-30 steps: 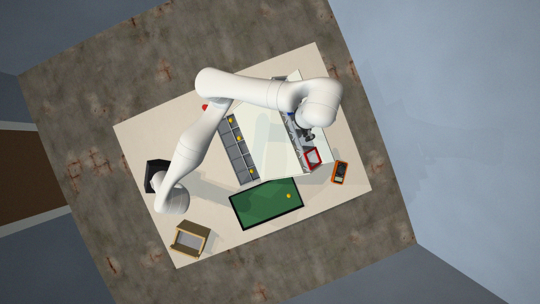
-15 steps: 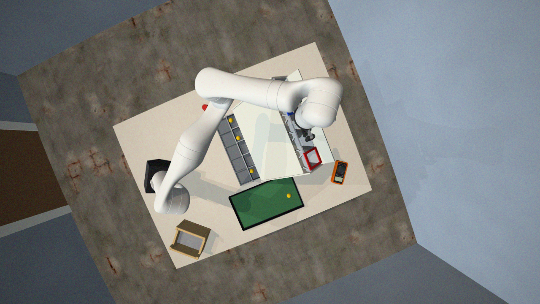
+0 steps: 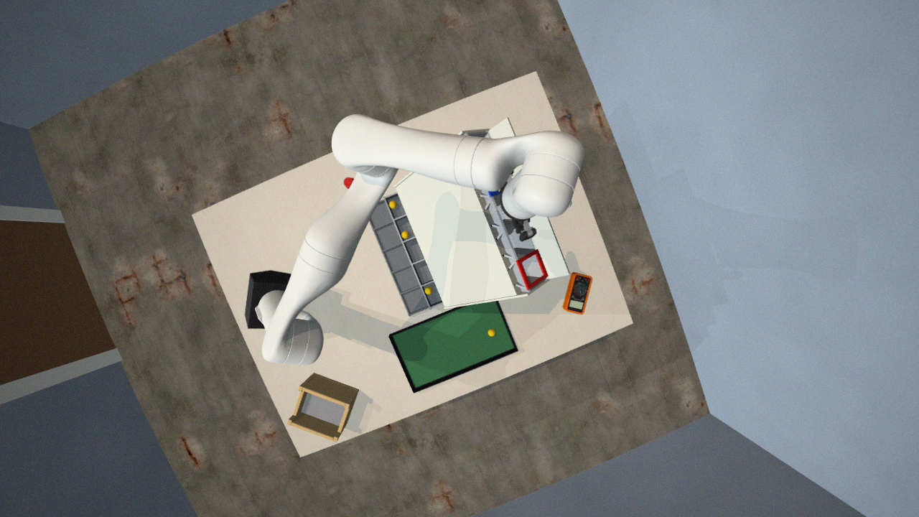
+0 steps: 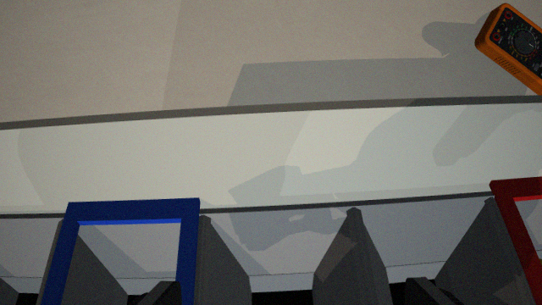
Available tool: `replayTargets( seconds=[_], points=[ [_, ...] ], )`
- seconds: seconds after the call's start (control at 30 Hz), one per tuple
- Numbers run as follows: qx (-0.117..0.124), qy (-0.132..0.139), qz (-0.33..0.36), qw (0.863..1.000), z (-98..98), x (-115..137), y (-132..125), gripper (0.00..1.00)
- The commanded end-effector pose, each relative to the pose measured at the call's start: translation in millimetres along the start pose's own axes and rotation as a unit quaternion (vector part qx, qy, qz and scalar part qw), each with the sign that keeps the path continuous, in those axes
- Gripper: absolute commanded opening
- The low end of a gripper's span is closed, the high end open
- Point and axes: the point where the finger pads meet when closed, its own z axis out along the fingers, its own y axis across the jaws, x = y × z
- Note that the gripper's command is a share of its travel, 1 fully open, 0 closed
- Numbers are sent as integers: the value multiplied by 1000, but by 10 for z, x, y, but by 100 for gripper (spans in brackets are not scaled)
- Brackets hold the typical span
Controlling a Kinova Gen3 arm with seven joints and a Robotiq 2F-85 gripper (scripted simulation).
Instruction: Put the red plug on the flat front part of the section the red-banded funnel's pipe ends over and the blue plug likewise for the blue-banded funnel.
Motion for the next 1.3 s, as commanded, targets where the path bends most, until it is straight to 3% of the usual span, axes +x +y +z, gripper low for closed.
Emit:
replayTargets(
  seconds=[0.0,0.13,0.17,0.7,0.73,0.83,1.03,1.27],
  points=[
    [0,1,0,1000,-9,1,1,100],
    [0,1,0,1000,-9,1,1,100],
    [0,1,0,1000,-288,34,12,100],
    [0,1,0,1000,-288,34,12,100],
    [0,3,-5,1000,-285,-647,28,100],
    [0,3,-5,1000,-286,-752,44,100],
    [0,3,-5,1000,-304,-1433,50,100],
    [0,3,-5,1000,-305,-1447,47,100]
  ],
)
